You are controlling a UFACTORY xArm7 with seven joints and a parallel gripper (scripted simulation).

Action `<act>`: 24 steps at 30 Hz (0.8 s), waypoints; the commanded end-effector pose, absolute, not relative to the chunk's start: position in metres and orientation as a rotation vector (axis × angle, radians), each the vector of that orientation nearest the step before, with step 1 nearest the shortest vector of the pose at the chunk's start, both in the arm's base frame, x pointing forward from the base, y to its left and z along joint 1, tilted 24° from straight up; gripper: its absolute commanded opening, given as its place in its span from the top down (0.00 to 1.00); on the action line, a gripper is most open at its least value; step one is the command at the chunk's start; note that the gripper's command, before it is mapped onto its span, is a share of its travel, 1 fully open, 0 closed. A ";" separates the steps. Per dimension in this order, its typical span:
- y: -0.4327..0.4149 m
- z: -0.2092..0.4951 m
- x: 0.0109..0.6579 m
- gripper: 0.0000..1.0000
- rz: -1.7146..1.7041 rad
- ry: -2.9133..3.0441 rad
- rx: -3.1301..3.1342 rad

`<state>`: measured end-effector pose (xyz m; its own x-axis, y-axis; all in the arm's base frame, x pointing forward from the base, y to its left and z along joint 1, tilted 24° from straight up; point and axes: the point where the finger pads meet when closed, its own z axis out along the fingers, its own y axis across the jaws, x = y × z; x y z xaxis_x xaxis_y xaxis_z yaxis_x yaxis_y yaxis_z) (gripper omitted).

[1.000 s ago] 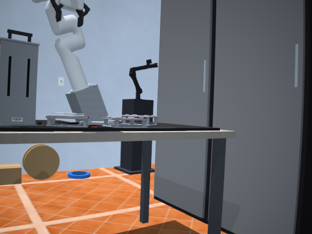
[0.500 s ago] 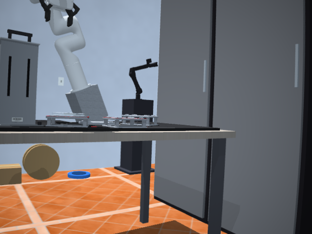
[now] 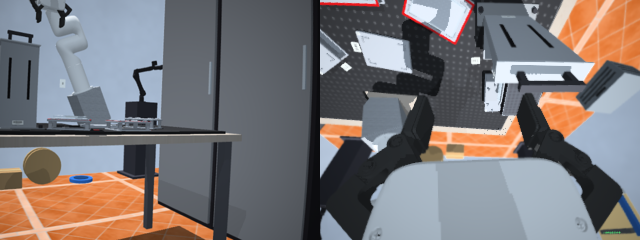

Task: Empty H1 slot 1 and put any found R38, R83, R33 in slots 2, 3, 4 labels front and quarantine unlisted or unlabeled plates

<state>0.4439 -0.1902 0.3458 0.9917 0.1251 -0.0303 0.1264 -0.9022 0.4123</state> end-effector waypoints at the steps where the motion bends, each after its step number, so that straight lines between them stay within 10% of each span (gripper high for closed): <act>1: -0.200 0.352 0.431 0.00 0.003 0.181 2.708; 24: -0.237 0.368 0.382 0.00 0.003 0.181 2.707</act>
<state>0.3890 -0.2321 0.3633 0.9918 0.1242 -0.0294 0.1252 -0.9024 0.4124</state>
